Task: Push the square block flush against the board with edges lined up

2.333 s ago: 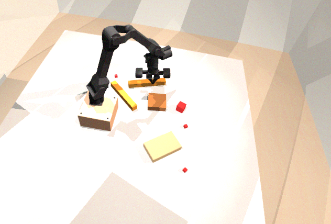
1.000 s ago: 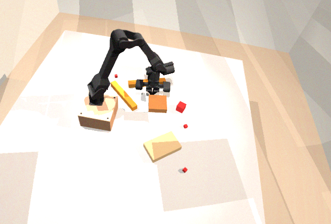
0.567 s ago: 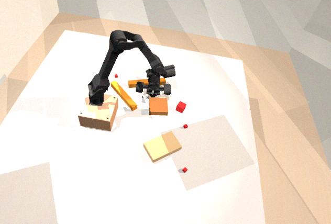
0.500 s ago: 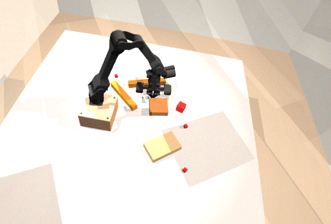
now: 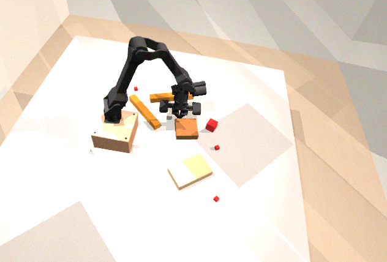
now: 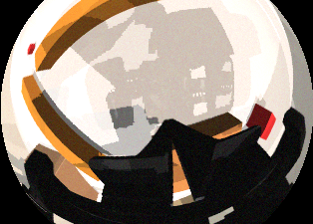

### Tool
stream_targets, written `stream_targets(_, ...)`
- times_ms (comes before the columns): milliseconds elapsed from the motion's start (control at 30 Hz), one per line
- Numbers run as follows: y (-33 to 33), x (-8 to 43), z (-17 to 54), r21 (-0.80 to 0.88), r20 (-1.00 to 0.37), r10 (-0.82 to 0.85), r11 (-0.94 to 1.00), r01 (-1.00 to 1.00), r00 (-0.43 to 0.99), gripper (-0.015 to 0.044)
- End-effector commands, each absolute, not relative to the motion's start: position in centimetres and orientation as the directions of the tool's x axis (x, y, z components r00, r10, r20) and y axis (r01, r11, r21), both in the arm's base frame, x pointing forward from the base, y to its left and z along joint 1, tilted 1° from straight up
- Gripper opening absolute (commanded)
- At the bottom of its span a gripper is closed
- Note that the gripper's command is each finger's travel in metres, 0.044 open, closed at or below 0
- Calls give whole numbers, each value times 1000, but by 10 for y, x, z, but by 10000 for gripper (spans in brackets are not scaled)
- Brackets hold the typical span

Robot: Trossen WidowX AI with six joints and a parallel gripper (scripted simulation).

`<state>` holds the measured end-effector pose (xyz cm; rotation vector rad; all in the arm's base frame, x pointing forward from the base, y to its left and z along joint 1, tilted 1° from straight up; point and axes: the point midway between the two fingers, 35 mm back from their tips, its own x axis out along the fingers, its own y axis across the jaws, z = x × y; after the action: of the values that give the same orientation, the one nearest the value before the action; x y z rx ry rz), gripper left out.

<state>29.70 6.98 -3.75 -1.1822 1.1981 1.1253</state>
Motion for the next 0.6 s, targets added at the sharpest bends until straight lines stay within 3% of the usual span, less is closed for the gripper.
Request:
stream_targets(0,60,294,-40,-40,-999,-7,66,-997,40,0)
stream_targets(567,39,297,-40,-40,-999,-9,66,-997,40,0)
